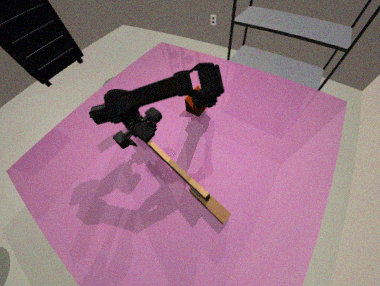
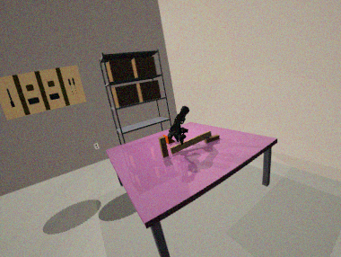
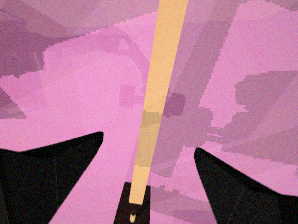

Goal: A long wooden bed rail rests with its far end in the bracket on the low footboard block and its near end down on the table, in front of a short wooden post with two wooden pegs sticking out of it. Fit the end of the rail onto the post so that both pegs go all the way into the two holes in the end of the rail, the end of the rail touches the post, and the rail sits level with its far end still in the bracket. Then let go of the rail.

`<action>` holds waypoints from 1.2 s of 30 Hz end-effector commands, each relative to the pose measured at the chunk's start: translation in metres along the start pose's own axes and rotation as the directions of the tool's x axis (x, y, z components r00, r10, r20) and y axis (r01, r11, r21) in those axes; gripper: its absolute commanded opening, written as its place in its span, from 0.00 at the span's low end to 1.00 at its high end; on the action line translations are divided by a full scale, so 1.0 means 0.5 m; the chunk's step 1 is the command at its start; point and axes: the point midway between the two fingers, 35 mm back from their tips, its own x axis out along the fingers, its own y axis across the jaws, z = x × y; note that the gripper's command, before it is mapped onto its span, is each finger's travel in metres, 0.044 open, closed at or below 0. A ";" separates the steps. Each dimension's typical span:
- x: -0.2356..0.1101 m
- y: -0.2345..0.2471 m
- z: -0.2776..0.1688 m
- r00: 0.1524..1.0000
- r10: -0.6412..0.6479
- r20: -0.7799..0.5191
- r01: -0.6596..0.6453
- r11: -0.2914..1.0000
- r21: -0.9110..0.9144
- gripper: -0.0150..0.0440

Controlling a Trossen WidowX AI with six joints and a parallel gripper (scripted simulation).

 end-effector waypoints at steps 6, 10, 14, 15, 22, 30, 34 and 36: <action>0.030 0.001 -0.001 1.000 0.001 0.006 -0.001 1.000 0.008 1.00; 0.043 0.001 -0.001 1.000 0.001 0.006 -0.001 1.000 0.008 1.00; 0.056 0.001 -0.001 1.000 0.001 0.006 -0.001 1.000 0.007 1.00; 0.059 0.001 -0.001 1.000 0.001 0.006 -0.001 1.000 0.007 1.00; 0.081 0.002 -0.001 1.000 0.001 0.007 -0.001 1.000 0.007 1.00; 0.107 0.004 -0.001 1.000 0.001 0.008 -0.001 1.000 0.007 1.00; 0.111 0.005 -0.001 1.000 0.001 0.009 -0.001 1.000 0.007 0.96; 0.111 0.005 -0.001 1.000 0.001 0.009 -0.001 1.000 0.007 0.87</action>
